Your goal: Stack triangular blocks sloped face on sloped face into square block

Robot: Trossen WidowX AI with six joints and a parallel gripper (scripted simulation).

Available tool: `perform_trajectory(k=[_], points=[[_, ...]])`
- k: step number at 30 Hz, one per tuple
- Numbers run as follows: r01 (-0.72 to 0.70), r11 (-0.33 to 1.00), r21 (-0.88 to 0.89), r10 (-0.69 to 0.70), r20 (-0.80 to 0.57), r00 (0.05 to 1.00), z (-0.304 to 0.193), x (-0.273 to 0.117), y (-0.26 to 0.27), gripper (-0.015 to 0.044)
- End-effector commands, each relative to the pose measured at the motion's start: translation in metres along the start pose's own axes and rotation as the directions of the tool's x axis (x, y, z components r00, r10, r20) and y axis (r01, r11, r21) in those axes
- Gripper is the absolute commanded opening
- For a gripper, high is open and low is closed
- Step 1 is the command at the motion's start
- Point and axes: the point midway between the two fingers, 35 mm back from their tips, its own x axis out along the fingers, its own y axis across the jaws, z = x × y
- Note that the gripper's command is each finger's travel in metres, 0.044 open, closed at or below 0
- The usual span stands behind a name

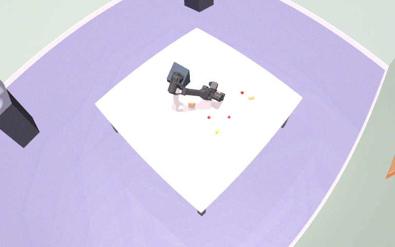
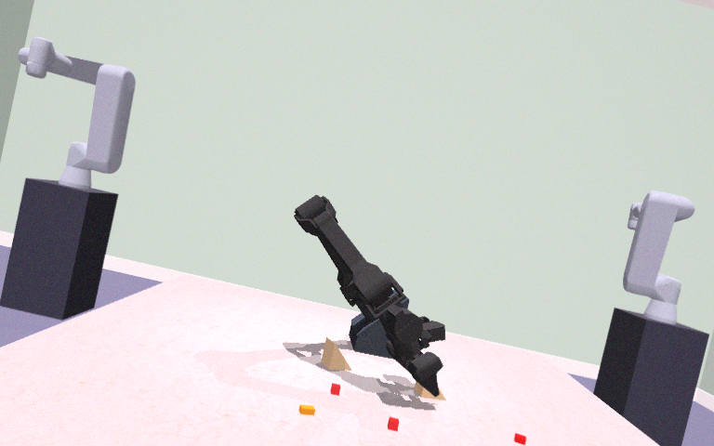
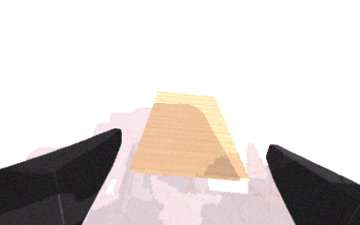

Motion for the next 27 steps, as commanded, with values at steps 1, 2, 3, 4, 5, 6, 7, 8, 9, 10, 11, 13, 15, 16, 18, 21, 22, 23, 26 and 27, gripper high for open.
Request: perform_trajectory(k=[1,2,3,4,5,6,7,8,9,10,11,13,15,16,18,21,22,23,26,27], points=[[-0.014,1.0,-0.003,0.014,-0.001,1.0,-0.0003,0.0085,0.0057,0.044],[-0.014,1.0,-0.003,0.014,-0.001,1.0,-0.0003,0.0092,0.0059,0.044],[-0.014,1.0,-0.003,0.014,-0.001,1.0,-0.0003,0.0094,0.0059,0.044],[-0.014,1.0,-0.003,0.014,-0.001,1.0,-0.0003,0.0094,0.0059,0.0414],[-0.014,1.0,-0.003,0.014,-0.001,1.0,-0.0003,0.0094,0.0059,0.0387],[-0.014,1.0,-0.003,0.014,-0.001,1.0,-0.0003,0.0094,0.0059,0.0361],[-0.014,1.0,-0.003,0.014,-0.001,1.0,-0.0003,0.0094,0.0059,0.0335],[-0.014,1.0,-0.003,0.014,-0.001,1.0,-0.0003,0.0094,0.0059,0.0309],[-0.014,1.0,-0.003,0.014,-0.001,1.0,-0.0003,0.0094,0.0059,0.0282],[-0.014,1.0,-0.003,0.014,-0.001,1.0,-0.0003,0.0094,0.0059,0.0256],[-0.014,1.0,-0.003,0.014,-0.001,1.0,-0.0003,0.0094,0.0059,0.023],[-0.014,1.0,-0.003,0.014,-0.001,1.0,-0.0003,0.0094,0.0059,0.0217],[-0.014,1.0,-0.003,0.014,-0.001,1.0,-0.0003,0.0094,0.0059,0.0203],[-0.014,1.0,-0.003,0.014,-0.001,1.0,-0.0003,0.0094,0.0059,0.0197],[-0.014,1.0,-0.003,0.014,-0.001,1.0,-0.0003,0.0094,0.0059,0.0183],[-0.014,1.0,-0.003,0.014,-0.001,1.0,-0.0003,0.0094,0.0059,0.0144],[-0.014,1.0,-0.003,0.014,-0.001,1.0,-0.0003,0.0094,0.0059,0.0118],[-0.014,1.0,-0.003,0.014,-0.001,1.0,-0.0003,0.0094,0.0059,0.0091],[-0.01,1.0,-0.001,0.01,0.001,1.0,0.0017,0.0065,0.0044,0.0012],[-0.009,1.0,-0.001,0.009,0.001,1.0,0.002,0.0061,0.0042,0.0]])
